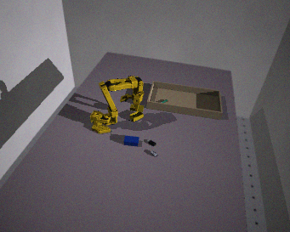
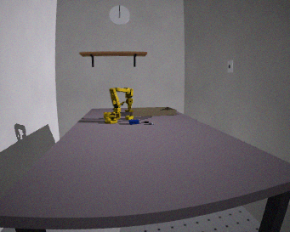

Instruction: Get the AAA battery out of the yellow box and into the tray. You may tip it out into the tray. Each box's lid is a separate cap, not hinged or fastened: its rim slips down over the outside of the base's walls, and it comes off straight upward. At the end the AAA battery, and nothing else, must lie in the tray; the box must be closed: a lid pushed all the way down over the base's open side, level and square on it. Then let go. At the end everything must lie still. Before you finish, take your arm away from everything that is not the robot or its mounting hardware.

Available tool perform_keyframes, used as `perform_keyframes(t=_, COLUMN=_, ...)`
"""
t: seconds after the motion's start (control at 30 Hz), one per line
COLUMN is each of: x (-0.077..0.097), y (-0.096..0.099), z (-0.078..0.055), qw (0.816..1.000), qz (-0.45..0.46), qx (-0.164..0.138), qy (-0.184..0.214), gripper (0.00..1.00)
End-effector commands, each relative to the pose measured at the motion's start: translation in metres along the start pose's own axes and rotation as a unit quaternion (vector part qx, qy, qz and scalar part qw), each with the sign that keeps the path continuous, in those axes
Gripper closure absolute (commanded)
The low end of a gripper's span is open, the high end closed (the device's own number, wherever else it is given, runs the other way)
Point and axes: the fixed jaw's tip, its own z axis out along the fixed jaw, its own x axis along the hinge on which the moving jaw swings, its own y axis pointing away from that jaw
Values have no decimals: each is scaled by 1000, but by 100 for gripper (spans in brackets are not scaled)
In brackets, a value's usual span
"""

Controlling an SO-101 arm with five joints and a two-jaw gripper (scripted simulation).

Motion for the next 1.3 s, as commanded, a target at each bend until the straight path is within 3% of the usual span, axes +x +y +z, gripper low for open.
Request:
perform_keyframes(t=0.0, x=6, y=-2, z=-5, qw=1000, qz=-18, qx=10, qy=17, gripper=79)
perform_keyframes(t=1.27, x=8, y=-2, z=-5, qw=998, qz=-59, qx=9, qy=17, gripper=79)
